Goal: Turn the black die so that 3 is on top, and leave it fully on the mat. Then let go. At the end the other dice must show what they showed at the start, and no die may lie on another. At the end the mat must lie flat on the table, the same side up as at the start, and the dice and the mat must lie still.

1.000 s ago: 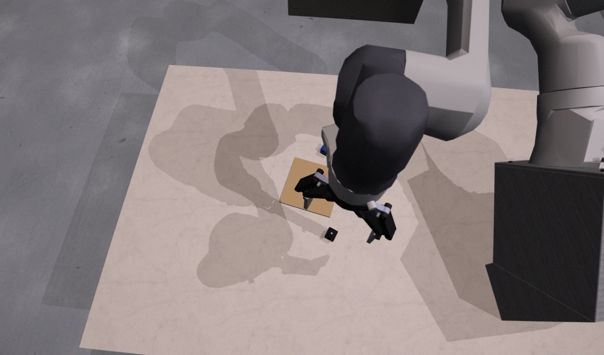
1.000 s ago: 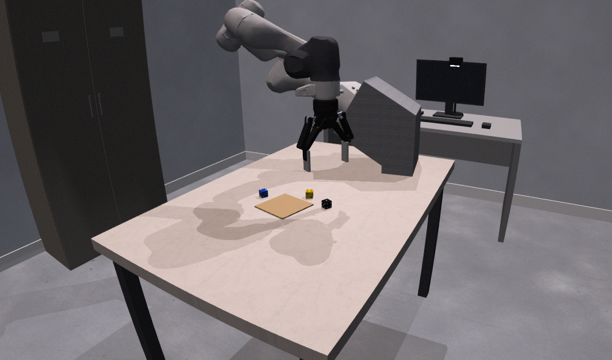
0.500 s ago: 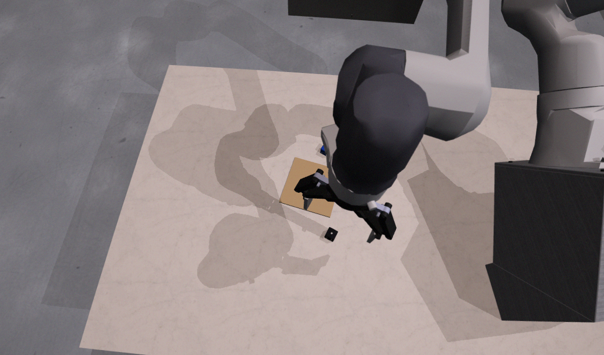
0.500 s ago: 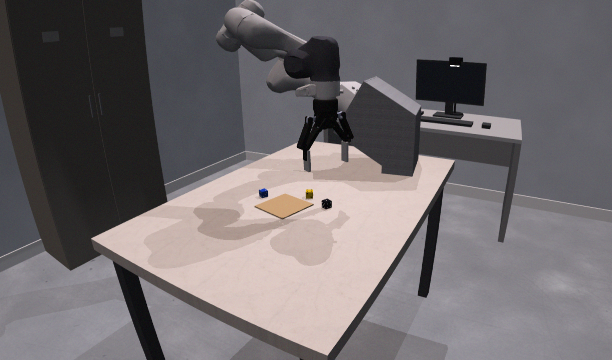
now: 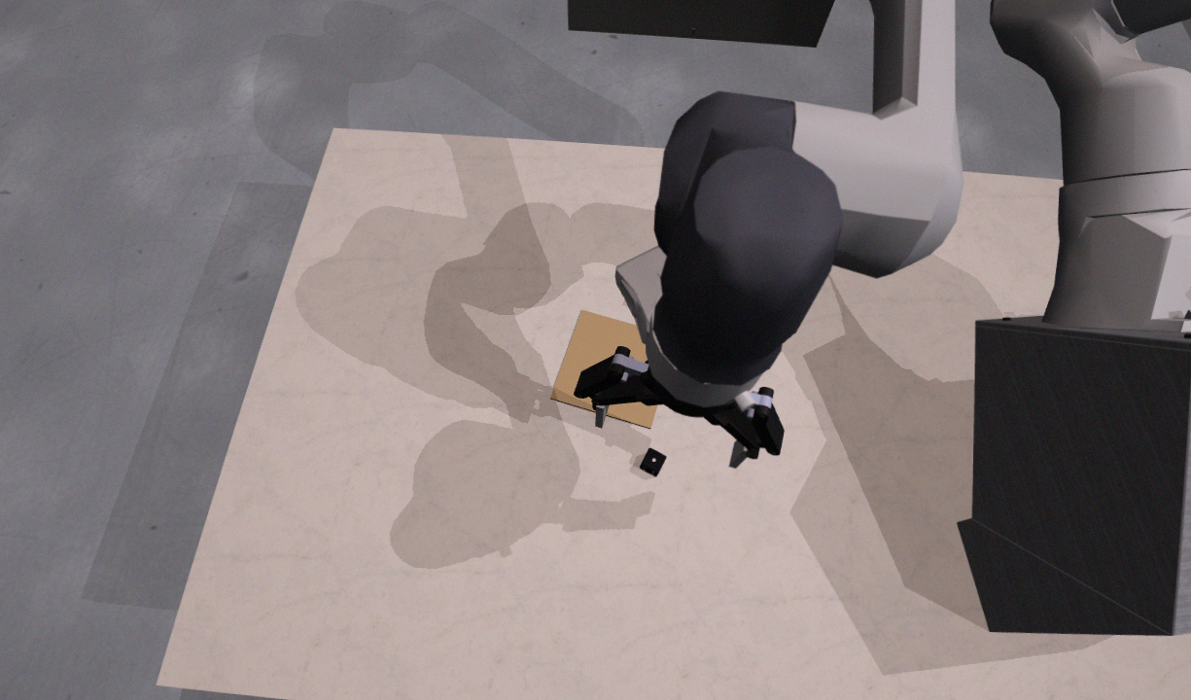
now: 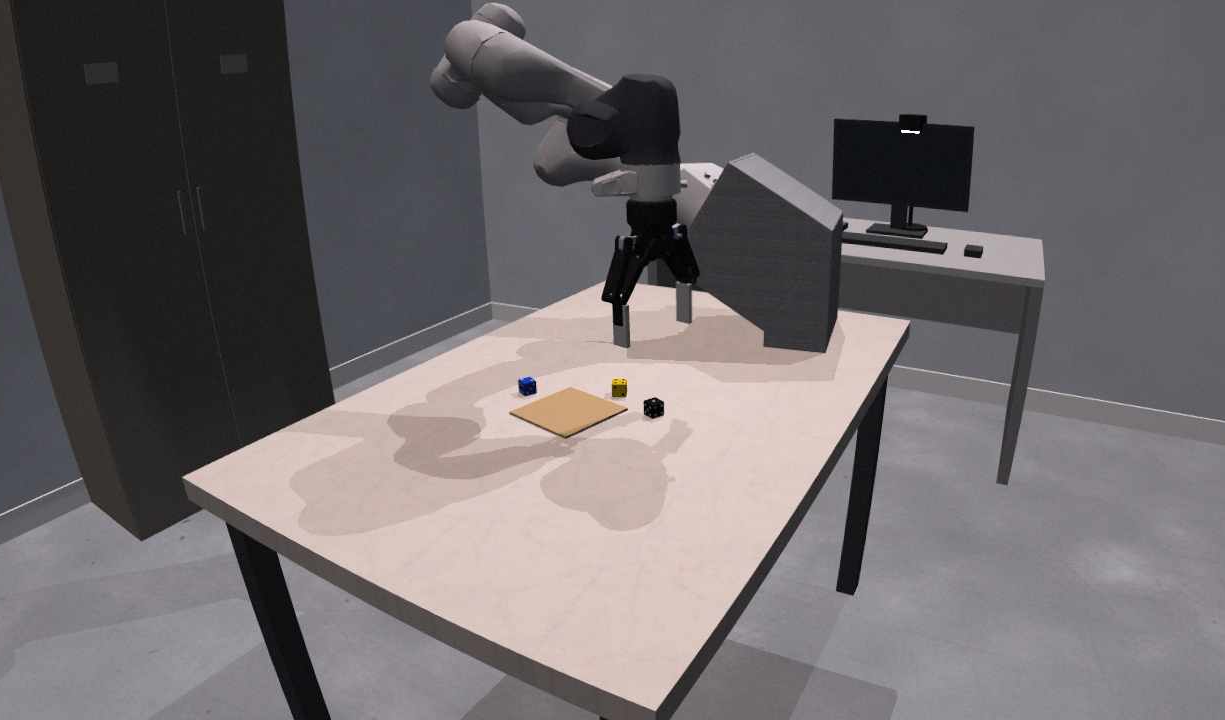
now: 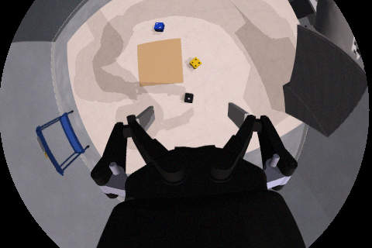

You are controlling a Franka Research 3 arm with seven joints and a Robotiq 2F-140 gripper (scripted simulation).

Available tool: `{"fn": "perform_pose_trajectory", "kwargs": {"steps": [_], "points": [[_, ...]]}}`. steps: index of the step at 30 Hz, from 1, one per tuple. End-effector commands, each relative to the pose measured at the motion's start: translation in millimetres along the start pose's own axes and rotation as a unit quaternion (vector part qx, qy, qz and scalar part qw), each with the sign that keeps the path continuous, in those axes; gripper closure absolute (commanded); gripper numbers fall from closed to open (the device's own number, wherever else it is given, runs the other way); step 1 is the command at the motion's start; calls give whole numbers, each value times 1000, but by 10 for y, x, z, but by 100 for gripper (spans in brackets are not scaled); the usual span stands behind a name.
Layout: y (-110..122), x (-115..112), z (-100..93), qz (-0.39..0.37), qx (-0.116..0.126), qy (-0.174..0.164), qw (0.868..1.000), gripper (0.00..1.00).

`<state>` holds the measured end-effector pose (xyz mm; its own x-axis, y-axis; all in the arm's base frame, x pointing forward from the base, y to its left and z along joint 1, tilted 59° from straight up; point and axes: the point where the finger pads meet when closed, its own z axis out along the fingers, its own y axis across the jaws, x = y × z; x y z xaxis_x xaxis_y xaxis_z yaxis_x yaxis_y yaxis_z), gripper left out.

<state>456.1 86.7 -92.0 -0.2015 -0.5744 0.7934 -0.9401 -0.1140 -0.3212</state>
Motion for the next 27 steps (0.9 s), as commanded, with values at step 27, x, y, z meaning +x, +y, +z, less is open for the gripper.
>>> {"fn": "perform_pose_trajectory", "kwargs": {"steps": [27], "points": [[-21, 18, 60, -305, 2, 3, 952, 0]]}}
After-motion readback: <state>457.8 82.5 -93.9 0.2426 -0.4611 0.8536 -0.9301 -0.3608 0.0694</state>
